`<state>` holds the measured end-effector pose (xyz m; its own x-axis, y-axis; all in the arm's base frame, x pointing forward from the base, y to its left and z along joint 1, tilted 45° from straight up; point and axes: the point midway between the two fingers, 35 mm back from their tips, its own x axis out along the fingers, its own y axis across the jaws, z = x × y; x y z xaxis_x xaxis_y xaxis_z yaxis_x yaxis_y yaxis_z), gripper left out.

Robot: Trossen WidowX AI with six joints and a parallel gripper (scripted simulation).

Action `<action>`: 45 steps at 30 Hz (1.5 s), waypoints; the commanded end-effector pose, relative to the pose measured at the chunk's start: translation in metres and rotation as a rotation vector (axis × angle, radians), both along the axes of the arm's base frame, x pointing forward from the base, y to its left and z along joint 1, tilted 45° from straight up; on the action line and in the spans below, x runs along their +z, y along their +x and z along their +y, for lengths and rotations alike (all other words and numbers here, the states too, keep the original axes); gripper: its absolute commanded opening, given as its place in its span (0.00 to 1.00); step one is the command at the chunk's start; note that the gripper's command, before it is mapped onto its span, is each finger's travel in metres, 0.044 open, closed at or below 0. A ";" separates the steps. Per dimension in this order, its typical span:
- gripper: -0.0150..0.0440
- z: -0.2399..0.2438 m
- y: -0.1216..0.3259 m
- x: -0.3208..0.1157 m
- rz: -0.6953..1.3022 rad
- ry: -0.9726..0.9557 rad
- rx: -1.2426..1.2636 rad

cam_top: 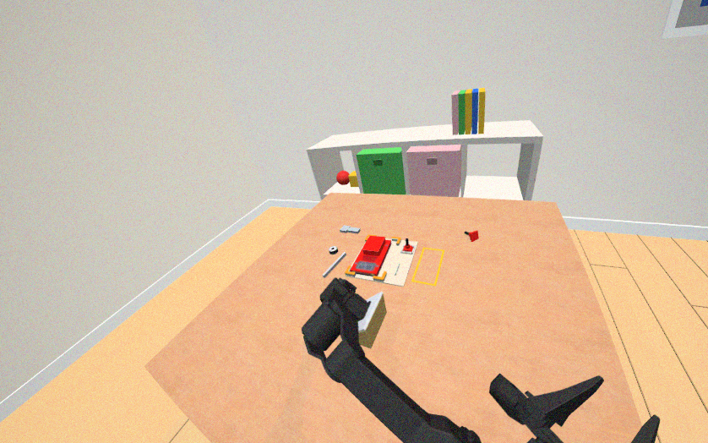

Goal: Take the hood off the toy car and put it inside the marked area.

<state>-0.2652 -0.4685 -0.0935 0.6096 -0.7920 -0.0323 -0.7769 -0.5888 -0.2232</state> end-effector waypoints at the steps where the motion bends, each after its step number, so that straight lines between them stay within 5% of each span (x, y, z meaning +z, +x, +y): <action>1: 0.67 -0.001 0.001 0.000 0.004 -0.002 0.001; 9: 1.00 -0.035 0.043 0.015 0.156 -0.087 0.064; 25: 1.00 -0.094 0.300 0.067 0.636 -0.435 0.516; 34: 1.00 -0.044 0.447 0.094 0.829 -0.714 0.860; 45: 1.00 0.087 0.572 0.125 0.923 -1.193 1.314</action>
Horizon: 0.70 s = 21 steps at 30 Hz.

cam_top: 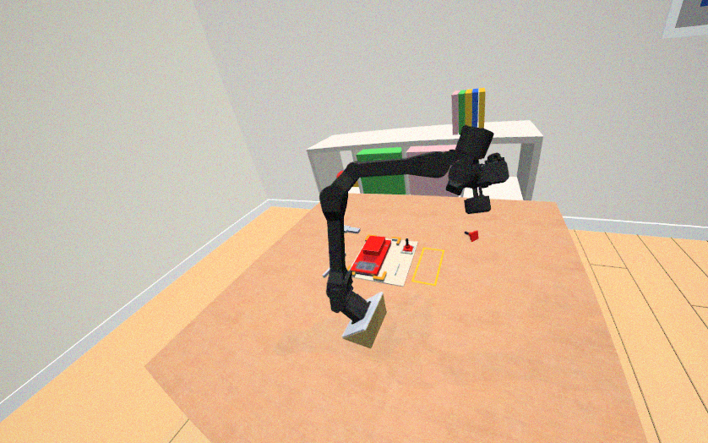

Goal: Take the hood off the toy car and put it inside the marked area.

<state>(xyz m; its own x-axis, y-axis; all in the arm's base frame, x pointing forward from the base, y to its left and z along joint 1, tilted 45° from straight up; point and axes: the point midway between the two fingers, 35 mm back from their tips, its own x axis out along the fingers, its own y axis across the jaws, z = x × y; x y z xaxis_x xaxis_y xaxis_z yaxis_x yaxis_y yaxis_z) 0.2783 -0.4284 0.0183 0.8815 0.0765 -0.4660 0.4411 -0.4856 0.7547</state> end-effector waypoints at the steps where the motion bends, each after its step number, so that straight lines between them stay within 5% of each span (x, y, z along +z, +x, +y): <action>1: 1.00 0.061 0.036 0.016 0.042 -0.132 0.240; 11: 1.00 0.209 0.082 0.053 0.058 -0.379 0.819; 21: 1.00 0.367 0.060 0.101 -0.083 -0.595 1.499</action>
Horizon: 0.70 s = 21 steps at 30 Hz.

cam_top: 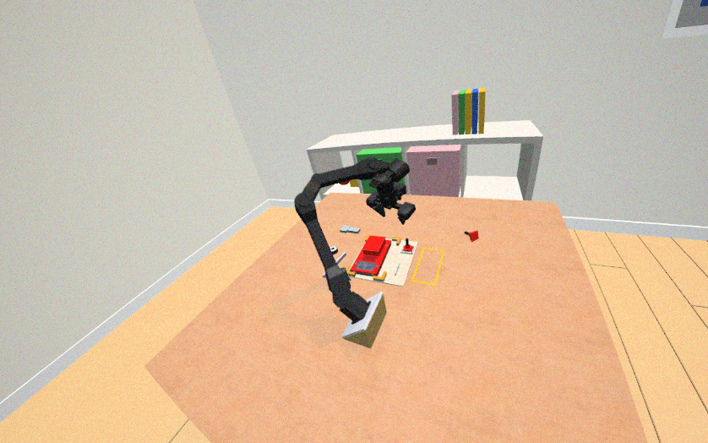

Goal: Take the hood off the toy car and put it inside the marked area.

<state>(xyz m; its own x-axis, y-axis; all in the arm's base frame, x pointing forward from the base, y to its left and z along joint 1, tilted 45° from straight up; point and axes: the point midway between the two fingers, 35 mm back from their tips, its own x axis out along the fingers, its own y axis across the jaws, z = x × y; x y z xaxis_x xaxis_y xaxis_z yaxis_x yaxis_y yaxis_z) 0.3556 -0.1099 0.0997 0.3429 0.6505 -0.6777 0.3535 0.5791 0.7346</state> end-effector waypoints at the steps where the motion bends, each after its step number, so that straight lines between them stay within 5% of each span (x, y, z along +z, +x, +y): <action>1: 1.00 0.064 -0.023 0.026 -0.048 -0.057 0.317; 21: 1.00 0.091 -0.031 0.027 -0.070 -0.070 0.455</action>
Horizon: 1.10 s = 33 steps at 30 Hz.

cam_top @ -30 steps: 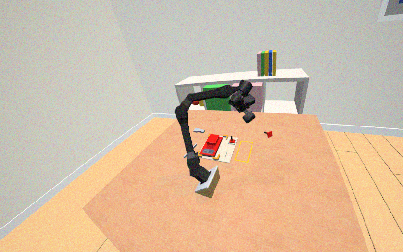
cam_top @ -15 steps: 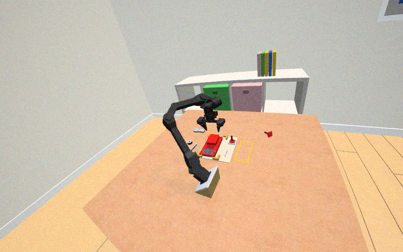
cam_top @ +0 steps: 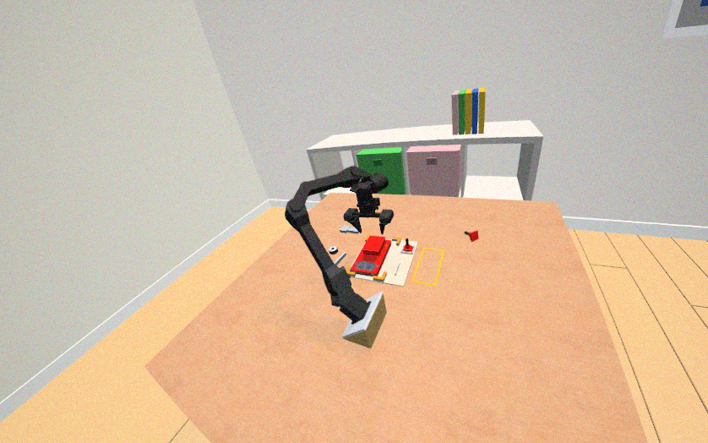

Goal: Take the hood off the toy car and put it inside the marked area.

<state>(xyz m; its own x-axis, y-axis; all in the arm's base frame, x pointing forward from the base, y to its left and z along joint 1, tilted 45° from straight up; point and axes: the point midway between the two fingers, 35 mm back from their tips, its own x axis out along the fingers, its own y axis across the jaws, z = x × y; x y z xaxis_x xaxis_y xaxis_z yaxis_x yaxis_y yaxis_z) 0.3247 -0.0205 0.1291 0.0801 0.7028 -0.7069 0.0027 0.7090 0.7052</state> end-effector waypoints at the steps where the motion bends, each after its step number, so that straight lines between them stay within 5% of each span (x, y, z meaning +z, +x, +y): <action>1: 1.00 0.002 0.000 -0.003 0.001 -0.006 0.000; 33: 1.00 0.023 0.004 -0.026 0.000 -0.005 0.000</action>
<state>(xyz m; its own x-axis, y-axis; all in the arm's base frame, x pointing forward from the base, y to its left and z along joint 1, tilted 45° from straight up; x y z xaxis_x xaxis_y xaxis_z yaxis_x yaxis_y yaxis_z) 0.3286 0.0003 0.1045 0.0751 0.6958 -0.7143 0.0000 0.7163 0.6978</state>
